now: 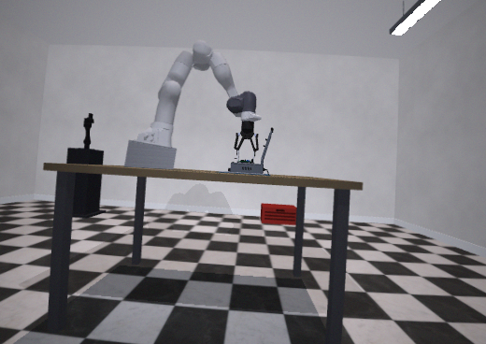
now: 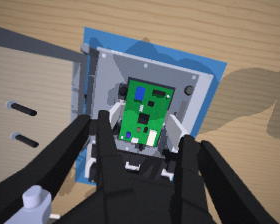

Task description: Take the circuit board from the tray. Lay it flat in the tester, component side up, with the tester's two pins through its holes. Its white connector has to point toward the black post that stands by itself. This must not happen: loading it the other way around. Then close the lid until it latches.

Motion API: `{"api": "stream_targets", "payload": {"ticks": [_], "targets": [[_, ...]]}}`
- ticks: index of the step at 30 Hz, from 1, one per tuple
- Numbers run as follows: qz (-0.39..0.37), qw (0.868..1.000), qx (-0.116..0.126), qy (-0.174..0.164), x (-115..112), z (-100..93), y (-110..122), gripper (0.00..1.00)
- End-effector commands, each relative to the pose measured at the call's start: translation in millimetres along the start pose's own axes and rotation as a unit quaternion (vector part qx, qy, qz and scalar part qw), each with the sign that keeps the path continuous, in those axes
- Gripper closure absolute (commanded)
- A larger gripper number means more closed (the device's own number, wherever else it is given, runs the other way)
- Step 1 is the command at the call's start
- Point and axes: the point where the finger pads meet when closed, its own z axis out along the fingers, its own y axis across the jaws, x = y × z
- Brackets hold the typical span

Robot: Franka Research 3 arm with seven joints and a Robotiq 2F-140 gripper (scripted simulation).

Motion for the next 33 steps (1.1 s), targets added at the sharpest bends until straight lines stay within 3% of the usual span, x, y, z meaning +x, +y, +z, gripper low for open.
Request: {"api": "stream_targets", "payload": {"ticks": [1, 22, 33], "targets": [[-0.003, 1.0, 0.001, 0.0, 0, -0.3, -1, 0.42], [-0.003, 1.0, 0.001, 0.0, 0, -17.4, -1, 0.42], [-0.003, 1.0, 0.001, 0.0, 0, -56.3, -1, 0.42]]}}
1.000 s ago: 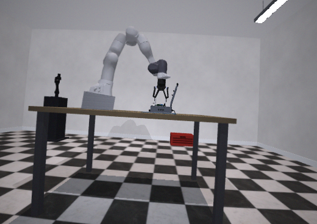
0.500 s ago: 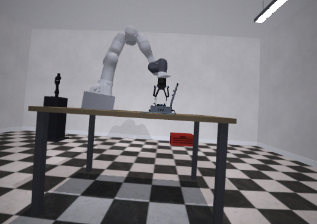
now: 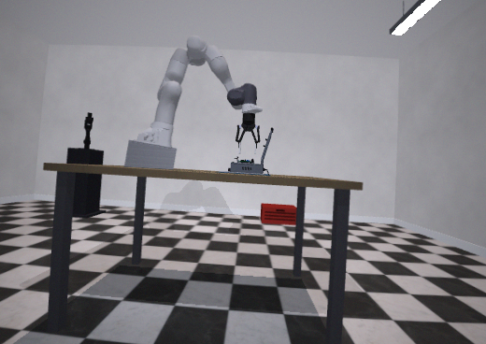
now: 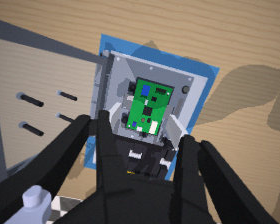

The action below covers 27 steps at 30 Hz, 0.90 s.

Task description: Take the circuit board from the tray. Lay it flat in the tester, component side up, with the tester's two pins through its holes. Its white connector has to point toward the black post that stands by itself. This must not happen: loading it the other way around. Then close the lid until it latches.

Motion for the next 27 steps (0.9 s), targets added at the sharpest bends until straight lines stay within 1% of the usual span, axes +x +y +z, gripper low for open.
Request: {"api": "stream_targets", "payload": {"ticks": [1, 4, 6, 12, 21, 23, 27], "targets": [[0.016, 1.0, -0.009, 0.003, 0, -13.0, 6, 0.42], [0.016, 1.0, -0.009, 0.003, 0, -27.7, 6, 0.42], [0.016, 1.0, -0.009, 0.003, 0, -27.7, 6, 0.42], [0.016, 1.0, -0.009, 0.003, 0, -60.8, 5, 0.42], [0.016, 1.0, -0.009, 0.003, 0, -115.7, 4, 0.42], [0.016, 1.0, -0.009, 0.003, 0, -115.7, 4, 0.42], [0.016, 1.0, -0.009, 0.003, 0, -139.0, 4, 0.42]]}}
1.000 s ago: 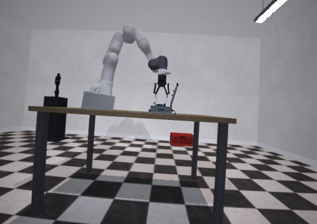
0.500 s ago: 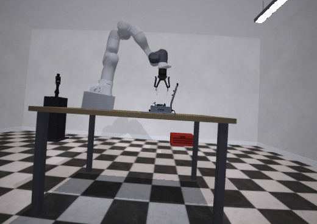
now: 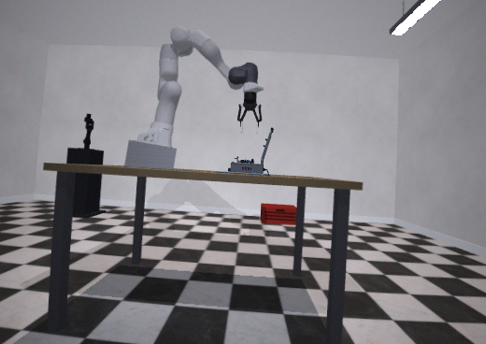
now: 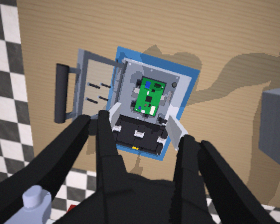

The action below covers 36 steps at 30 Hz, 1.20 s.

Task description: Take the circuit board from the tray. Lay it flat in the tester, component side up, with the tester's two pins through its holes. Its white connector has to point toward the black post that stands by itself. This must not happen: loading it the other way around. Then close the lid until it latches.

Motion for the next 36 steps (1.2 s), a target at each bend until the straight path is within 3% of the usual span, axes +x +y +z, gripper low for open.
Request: {"api": "stream_targets", "payload": {"ticks": [1, 11, 25, 26, 36], "targets": [[0.021, 1.0, -0.016, 0.006, 2, -16.0, 10, 0.42], [0.021, 1.0, -0.016, 0.006, 1, -52.3, 8, 0.42], [0.021, 1.0, -0.016, 0.006, 1, -61.8, 8, 0.42], [0.021, 1.0, -0.016, 0.006, 1, -61.8, 8, 0.7], [0.021, 1.0, -0.016, 0.006, 1, -61.8, 8, 0.7]]}}
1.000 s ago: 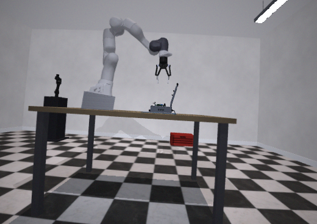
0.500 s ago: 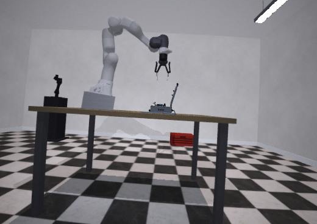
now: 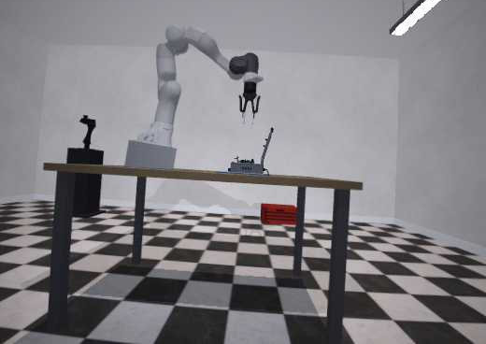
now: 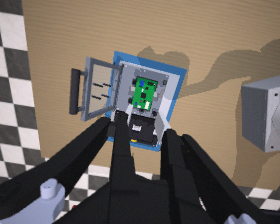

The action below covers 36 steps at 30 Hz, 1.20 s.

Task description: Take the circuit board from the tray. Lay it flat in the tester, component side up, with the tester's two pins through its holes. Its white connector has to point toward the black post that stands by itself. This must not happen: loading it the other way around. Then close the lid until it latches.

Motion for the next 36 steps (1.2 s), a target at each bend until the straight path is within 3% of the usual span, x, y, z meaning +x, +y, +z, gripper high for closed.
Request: {"api": "stream_targets", "payload": {"ticks": [1, 28, 36], "targets": [[0.004, 1.0, 0.0, 0.001, 0, -1.1, 0, 0.7], [0.004, 1.0, 0.0, 0.001, 0, -1.1, 0, 0.7], [0.004, 1.0, 0.0, 0.001, 1, -1.1, -16, 0.7]]}}
